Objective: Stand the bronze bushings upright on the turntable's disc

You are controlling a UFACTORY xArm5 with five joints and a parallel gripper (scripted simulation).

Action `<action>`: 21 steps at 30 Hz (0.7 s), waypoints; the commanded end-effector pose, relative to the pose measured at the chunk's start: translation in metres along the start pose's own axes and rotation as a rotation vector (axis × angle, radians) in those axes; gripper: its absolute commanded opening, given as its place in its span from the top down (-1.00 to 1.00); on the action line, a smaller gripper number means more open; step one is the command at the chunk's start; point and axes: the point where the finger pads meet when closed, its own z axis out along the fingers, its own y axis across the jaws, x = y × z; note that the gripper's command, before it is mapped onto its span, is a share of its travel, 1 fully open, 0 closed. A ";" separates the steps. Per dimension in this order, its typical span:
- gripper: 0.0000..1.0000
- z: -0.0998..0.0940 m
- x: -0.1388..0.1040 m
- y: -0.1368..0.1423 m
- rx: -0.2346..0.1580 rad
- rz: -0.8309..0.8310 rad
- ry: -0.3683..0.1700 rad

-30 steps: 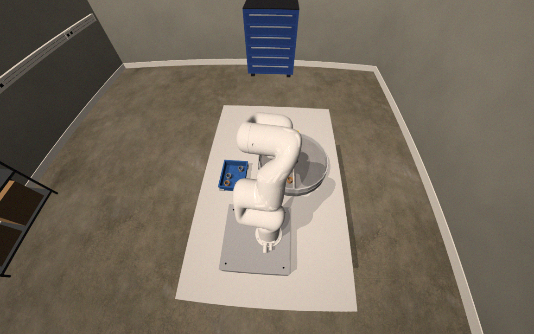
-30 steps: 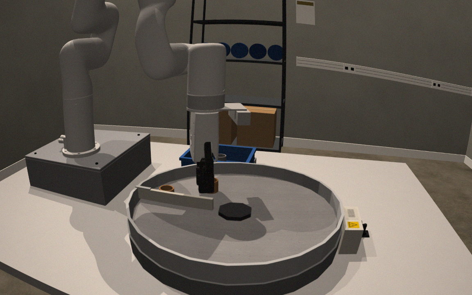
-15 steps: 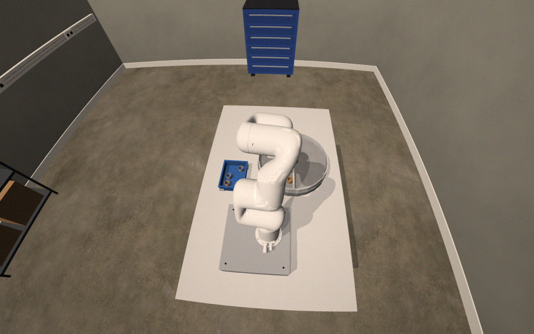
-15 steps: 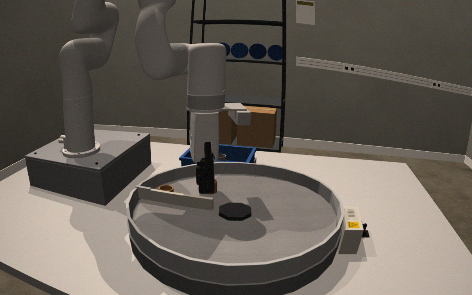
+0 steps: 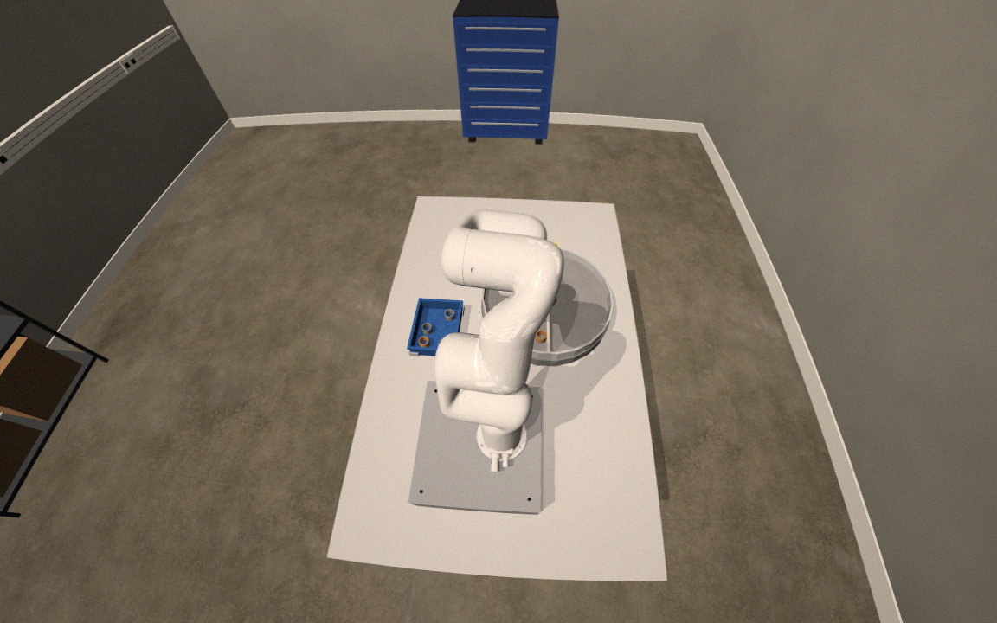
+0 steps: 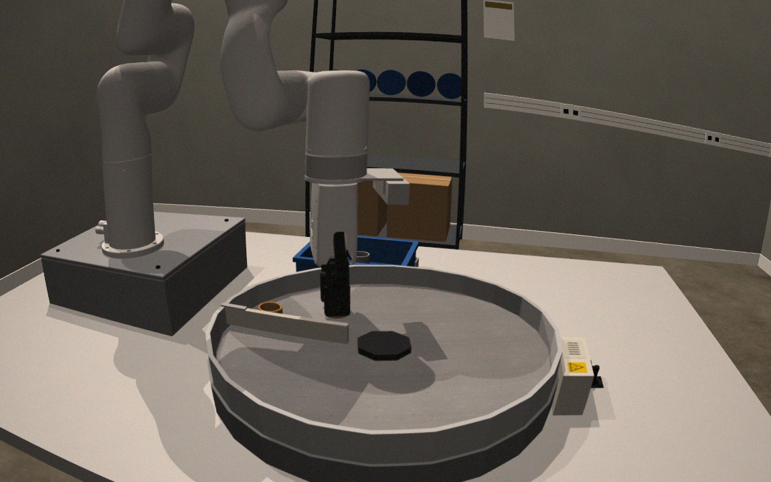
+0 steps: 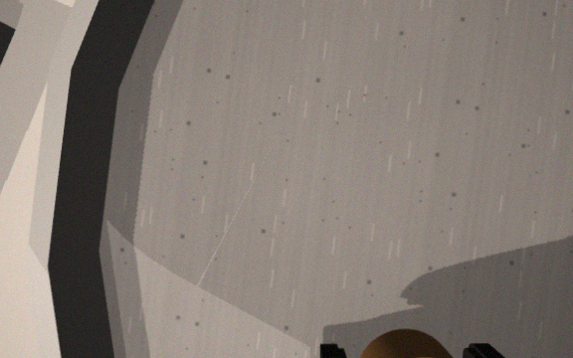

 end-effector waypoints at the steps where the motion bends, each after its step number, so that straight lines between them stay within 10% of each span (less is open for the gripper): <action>1: 0.16 -0.001 0.001 0.001 -0.002 0.000 0.003; 21: 0.16 -0.027 0.001 0.001 -0.002 0.000 0.003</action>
